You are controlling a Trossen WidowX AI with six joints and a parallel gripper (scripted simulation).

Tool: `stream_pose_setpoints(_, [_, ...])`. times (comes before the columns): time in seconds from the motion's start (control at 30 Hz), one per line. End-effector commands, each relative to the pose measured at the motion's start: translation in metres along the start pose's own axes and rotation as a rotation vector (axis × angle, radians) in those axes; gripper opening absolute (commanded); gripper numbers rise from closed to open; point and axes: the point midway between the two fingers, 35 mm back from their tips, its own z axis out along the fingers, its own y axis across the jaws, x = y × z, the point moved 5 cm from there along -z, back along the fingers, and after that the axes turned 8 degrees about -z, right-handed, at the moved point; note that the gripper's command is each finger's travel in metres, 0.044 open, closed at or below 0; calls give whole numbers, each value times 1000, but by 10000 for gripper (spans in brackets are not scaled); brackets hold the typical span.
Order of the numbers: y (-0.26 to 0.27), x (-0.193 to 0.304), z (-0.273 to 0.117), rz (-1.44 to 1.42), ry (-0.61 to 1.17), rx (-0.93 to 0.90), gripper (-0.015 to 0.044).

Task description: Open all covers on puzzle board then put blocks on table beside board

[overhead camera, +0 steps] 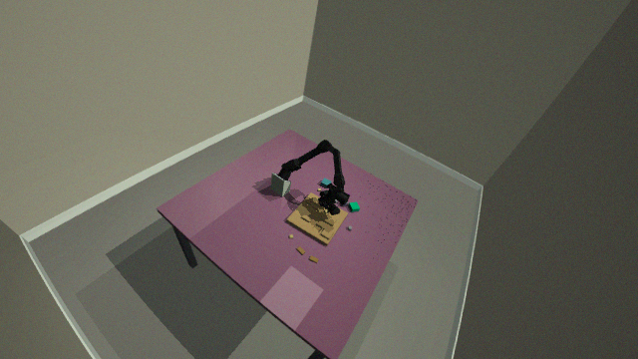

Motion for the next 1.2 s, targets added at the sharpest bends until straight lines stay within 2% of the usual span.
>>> stream_pose_setpoints(0.0, [-1, -1, 2, 7, 1, 4, 144])
stream_pose_setpoints(0.67, [-1, -1, 13, 7, 2, 4, 144])
stream_pose_setpoints(0.97, [0, 0, 11, 1, 0, 1, 84])
stream_pose_setpoints(1.17, [0, 0, 10, 1, 0, 1, 80])
